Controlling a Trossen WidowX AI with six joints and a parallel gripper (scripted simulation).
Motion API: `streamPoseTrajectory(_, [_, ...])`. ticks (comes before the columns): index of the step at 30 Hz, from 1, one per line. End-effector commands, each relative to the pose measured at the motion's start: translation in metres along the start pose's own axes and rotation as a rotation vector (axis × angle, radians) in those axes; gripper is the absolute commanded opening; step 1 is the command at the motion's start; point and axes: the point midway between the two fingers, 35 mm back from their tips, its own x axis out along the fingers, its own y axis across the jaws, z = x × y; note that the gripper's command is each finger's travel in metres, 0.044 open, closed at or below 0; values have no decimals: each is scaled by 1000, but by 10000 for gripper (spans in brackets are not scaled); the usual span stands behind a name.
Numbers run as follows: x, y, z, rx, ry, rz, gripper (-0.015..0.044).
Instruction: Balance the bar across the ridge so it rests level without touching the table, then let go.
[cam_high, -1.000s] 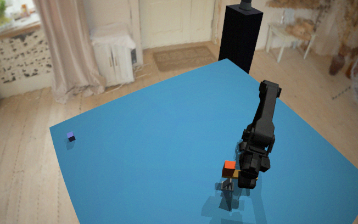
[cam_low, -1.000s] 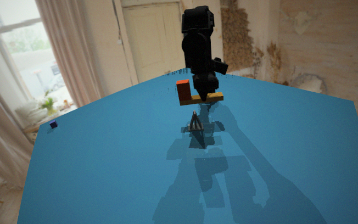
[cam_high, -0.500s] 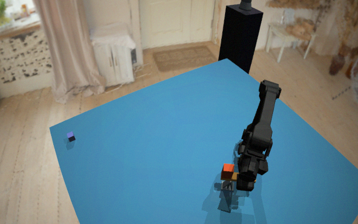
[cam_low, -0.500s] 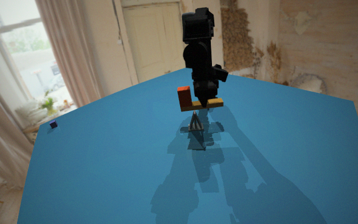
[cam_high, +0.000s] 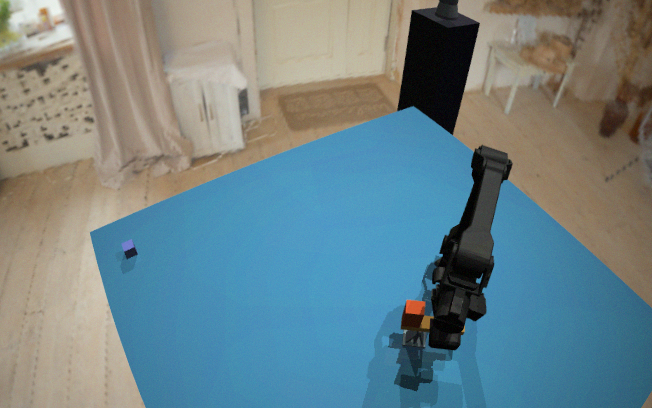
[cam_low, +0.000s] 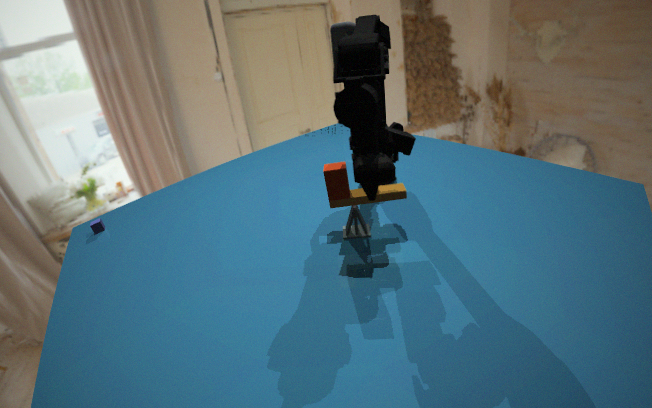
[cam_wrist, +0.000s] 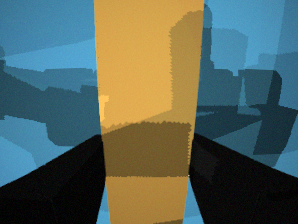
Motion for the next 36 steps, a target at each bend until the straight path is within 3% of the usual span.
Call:
streamPoseTrajectory(1, [0,-1,0,-3,2,-4,0])
streamPoseTrajectory(36, [3,-1,-1,-3,2,-4,0])
